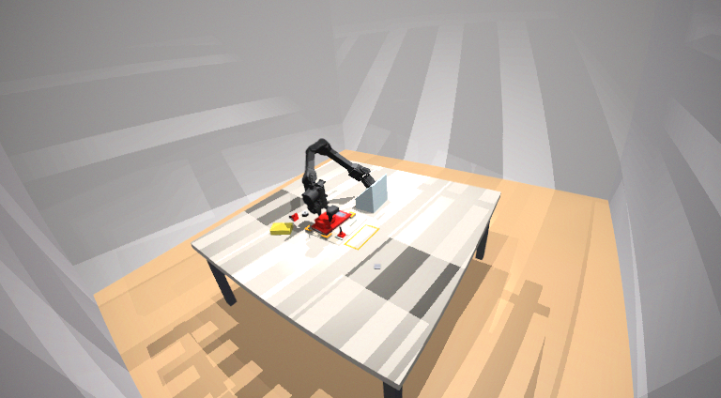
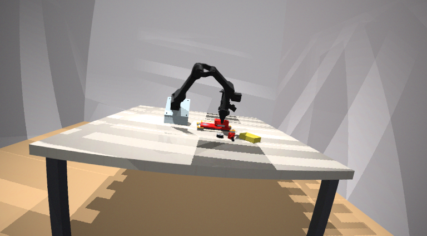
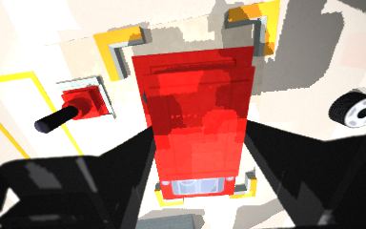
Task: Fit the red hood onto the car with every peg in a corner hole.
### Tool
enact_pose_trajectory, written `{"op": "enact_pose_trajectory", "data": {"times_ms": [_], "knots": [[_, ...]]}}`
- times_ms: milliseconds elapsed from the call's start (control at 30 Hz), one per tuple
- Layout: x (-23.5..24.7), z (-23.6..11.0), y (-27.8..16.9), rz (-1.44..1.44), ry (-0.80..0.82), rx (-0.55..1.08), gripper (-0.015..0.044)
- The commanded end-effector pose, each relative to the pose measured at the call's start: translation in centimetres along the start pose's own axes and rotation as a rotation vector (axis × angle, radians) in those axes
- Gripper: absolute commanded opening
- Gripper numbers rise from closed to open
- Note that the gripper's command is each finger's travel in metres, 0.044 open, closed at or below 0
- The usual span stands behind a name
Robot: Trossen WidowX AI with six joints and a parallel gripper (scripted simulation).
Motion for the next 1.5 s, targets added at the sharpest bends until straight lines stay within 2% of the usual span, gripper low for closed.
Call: {"op": "enact_pose_trajectory", "data": {"times_ms": [0, 1467], "knots": [[0.04, 0.17, -0.05, -0.005, -0.003, 0.001, 0.0000], [0.00, -0.06, -0.08, -0.005, -0.003, -0.002, 0.0000]]}}
Point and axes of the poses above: the point midway between the two fingers, 35 mm back from their tips, its own z axis out along the fingers, its own x axis across the jaws, y = z × x, the point moved 10 cm from there along -z, back along the fingers, and after that the axes turned 11 degrees about -z, right-handed, at the moved point
